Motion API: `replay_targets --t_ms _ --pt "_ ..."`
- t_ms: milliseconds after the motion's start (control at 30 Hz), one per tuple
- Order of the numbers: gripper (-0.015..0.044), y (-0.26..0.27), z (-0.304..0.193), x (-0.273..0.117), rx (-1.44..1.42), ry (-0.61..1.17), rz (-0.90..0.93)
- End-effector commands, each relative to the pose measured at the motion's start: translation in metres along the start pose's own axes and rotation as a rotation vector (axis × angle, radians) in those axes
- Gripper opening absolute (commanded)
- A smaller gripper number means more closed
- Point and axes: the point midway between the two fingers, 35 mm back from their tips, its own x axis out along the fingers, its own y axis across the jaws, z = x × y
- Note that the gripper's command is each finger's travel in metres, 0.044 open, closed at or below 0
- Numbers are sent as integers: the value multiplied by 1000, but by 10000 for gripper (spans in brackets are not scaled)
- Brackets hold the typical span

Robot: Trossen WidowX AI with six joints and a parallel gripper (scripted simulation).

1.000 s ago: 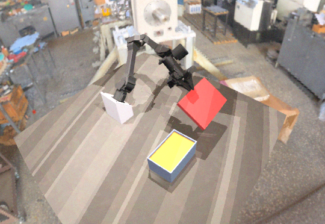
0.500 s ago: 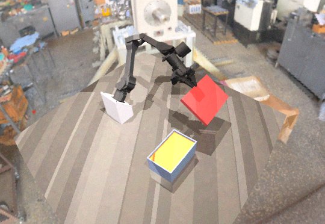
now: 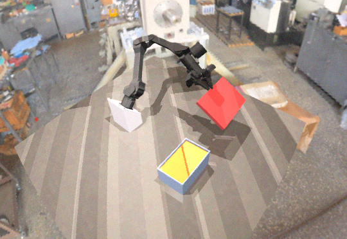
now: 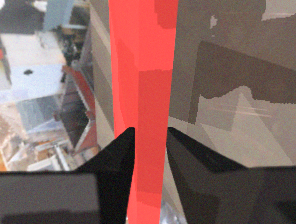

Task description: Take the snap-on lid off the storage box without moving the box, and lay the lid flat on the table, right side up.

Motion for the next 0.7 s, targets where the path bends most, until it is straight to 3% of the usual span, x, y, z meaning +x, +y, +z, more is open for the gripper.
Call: replay_targets --t_ms 0,667 --pt "0 4 -11 -2 1 -2 16" --pt "0 -6 -18 4 1 -1 17"
